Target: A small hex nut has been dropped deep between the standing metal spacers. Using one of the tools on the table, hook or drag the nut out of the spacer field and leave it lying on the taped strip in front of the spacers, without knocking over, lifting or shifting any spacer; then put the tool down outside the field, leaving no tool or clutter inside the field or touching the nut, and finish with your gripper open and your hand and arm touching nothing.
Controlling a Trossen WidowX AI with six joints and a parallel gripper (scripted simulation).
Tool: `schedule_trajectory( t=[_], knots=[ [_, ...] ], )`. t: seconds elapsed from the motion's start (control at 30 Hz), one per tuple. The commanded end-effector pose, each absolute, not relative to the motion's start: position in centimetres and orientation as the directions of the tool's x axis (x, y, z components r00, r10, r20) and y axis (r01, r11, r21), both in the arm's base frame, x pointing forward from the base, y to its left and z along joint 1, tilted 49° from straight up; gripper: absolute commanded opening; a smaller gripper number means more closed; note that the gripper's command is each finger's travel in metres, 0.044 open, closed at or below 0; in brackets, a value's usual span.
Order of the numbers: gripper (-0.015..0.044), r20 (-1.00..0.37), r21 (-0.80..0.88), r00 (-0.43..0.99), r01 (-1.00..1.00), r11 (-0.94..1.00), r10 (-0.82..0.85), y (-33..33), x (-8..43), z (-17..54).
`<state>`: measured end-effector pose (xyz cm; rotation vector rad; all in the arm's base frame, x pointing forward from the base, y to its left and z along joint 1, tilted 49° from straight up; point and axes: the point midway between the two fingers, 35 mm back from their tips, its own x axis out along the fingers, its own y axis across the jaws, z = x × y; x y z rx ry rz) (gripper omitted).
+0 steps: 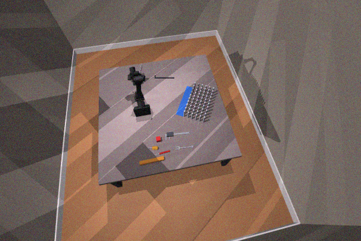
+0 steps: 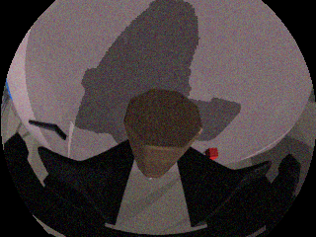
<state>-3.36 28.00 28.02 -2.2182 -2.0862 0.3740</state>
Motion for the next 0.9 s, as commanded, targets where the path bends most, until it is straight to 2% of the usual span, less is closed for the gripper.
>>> schedule_trajectory(
  t=[0.0, 0.33, 0.87],
  knots=[
    [0.0, -0.124, -0.213, 0.046, 0.975, -0.072, 0.991, 28.15, -3.25, 27.83],
    [0.0, -0.122, -0.211, 0.046, 0.975, -0.071, 0.992, 28.46, -2.97, 27.4],
    [0.042, -0.123, -0.217, 0.047, 0.974, -0.073, 0.991, 28.35, -3.06, 27.55]
  ],
)
